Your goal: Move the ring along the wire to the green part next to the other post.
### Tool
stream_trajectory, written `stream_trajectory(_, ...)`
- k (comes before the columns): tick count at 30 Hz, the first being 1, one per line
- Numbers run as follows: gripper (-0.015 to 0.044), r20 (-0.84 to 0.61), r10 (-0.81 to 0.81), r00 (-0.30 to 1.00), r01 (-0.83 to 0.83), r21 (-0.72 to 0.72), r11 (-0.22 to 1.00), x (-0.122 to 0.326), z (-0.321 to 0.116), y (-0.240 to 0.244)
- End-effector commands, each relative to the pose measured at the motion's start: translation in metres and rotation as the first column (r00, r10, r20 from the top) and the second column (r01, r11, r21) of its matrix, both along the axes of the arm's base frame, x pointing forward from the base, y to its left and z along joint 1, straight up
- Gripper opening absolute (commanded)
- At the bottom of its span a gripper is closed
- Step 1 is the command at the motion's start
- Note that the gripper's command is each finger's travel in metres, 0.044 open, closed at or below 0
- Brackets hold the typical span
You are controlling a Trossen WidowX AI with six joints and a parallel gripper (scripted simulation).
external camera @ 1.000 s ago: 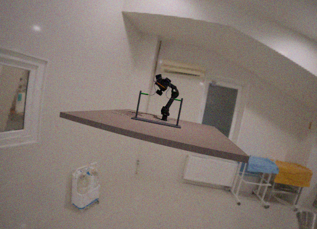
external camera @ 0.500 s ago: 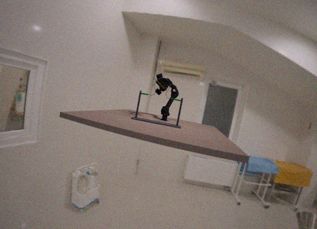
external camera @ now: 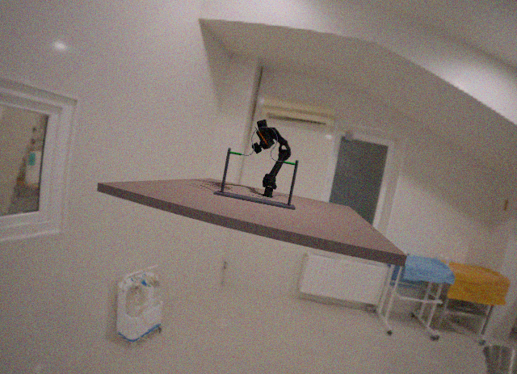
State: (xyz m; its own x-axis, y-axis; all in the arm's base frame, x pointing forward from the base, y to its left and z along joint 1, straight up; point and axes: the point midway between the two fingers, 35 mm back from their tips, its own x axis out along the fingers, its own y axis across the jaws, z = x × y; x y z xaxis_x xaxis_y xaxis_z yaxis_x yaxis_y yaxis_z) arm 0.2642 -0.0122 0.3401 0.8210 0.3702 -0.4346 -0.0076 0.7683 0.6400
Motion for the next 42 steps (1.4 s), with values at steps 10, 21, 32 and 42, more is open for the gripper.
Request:
stream_trajectory(10,-0.015,0.029,0.001,1.0,0.004,-0.178,0.984,0.0,-0.002,-0.004)
stream_trajectory(21,-0.015,0.05,0.003,0.999,0.013,-0.323,0.946,0.001,-0.004,-0.008)
stream_trajectory(32,-0.015,0.072,0.009,0.997,0.025,-0.461,0.887,0.002,-0.006,-0.012)
stream_trajectory(42,-0.015,0.09,0.017,0.996,0.038,-0.576,0.816,0.002,-0.007,-0.016)
